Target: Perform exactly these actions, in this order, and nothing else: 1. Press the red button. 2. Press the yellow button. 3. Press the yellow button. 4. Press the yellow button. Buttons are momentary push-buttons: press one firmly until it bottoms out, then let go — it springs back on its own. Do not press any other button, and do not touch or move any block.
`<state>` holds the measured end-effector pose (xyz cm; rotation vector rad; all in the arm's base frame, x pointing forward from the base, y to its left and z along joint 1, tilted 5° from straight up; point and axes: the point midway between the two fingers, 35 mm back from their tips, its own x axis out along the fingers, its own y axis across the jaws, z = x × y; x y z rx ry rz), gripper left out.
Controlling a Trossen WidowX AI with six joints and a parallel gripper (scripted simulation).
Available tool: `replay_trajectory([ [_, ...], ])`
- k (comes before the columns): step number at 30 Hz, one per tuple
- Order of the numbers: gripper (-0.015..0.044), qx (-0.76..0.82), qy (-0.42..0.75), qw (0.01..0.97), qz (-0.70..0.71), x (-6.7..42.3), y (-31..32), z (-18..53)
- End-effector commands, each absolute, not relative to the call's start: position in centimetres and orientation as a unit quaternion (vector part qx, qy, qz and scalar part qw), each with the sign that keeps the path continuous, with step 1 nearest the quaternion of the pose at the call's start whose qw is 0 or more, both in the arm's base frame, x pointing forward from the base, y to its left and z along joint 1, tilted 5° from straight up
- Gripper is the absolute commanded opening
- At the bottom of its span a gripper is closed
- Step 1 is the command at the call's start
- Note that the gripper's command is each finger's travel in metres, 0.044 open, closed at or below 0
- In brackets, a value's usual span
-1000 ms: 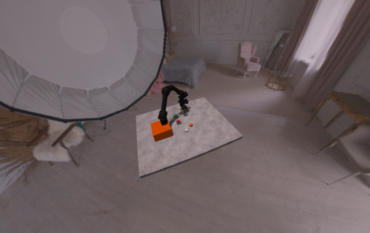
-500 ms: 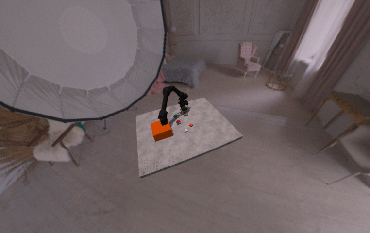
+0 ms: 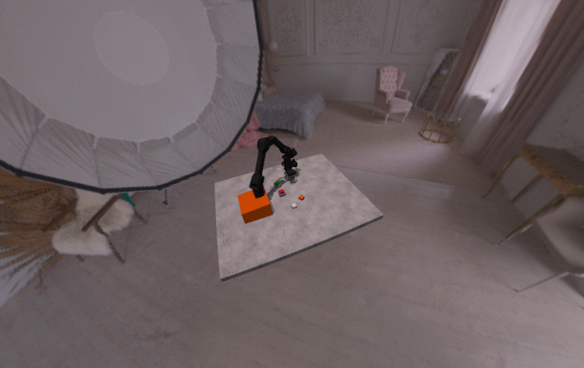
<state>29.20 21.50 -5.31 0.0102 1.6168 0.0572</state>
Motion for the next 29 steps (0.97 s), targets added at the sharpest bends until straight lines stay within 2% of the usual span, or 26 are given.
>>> replay_trajectory([
  [1,0.002,0.006,0.726,0.688,0.024,29.0,21.4,-5.4],
  [7,0.002,0.006,0.726,0.688,0.024,29.0,21.4,-5.4],
  [14,0.002,0.006,0.725,0.688,0.024,29.2,21.3,-2.0],
  [22,0.023,0.006,0.727,0.686,0.024,24.4,20.8,4.2],
  [28,0.0387,0.006,0.727,0.686,0.024,24.2,20.8,4.4],
  [29,0.0387,0.006,0.727,0.686,0.024,24.2,20.8,4.4],
])
